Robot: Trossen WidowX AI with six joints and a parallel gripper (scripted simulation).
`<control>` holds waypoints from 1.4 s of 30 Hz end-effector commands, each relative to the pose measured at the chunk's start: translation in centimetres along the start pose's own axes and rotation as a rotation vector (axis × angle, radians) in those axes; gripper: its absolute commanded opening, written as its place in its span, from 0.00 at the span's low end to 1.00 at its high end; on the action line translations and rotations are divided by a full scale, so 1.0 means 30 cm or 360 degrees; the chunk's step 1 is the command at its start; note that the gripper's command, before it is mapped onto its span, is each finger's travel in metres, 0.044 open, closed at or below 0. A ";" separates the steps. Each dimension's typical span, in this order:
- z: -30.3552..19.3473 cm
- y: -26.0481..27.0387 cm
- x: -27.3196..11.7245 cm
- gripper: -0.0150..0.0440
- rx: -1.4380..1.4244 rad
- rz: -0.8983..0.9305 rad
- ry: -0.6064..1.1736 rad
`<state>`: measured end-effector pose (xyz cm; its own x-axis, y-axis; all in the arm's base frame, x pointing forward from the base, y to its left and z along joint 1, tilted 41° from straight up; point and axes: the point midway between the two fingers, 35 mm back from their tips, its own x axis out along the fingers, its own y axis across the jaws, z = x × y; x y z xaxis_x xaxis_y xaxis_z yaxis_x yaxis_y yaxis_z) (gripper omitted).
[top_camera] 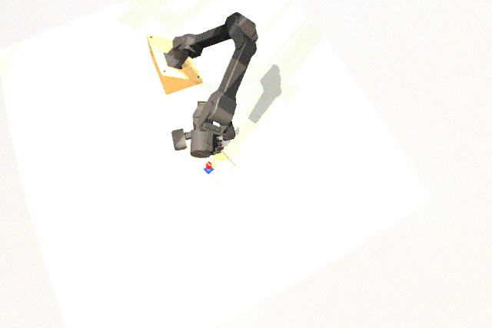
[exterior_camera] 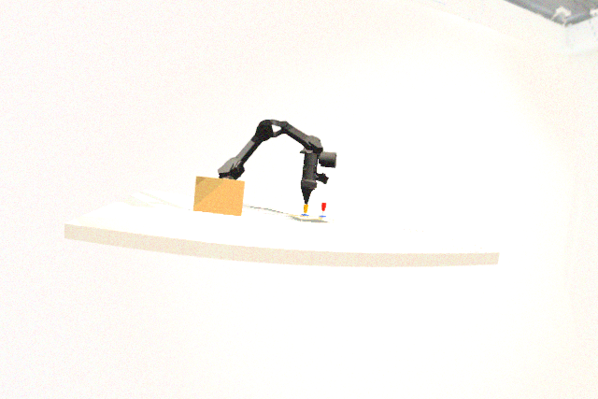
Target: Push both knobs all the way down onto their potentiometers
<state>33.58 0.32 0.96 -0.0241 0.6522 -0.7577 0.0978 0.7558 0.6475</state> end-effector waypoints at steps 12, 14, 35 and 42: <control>0.000 0.001 0.006 0.25 0.0006 0.0005 -0.0003; 0.000 0.001 0.006 0.25 0.0006 0.0005 -0.0003; 0.000 0.001 0.013 0.25 0.0006 0.0005 -0.0003; 0.000 0.001 0.019 0.25 0.0006 0.0005 -0.0003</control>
<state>33.53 0.52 0.67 -0.0240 0.6520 -0.7579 0.1000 0.7558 0.6471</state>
